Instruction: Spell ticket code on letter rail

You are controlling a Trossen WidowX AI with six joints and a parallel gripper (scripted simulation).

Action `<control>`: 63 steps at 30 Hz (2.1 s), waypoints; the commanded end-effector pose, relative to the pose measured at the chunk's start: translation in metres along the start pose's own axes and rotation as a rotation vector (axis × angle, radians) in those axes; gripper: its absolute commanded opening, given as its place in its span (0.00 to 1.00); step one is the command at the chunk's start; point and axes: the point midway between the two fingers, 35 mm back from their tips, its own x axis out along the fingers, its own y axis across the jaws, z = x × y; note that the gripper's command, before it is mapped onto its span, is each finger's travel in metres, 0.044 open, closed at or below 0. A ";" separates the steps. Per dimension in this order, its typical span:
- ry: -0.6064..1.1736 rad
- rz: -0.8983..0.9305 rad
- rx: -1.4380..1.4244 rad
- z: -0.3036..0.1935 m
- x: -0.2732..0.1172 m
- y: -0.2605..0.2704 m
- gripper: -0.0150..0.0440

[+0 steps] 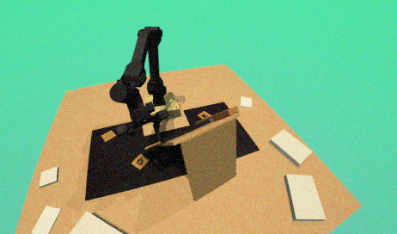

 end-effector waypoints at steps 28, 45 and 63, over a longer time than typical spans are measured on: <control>0.001 -0.001 0.004 0.000 0.000 0.016 0.25; 0.001 -0.001 0.005 0.000 0.000 0.025 0.25; 0.001 0.000 0.006 0.001 0.000 0.034 0.25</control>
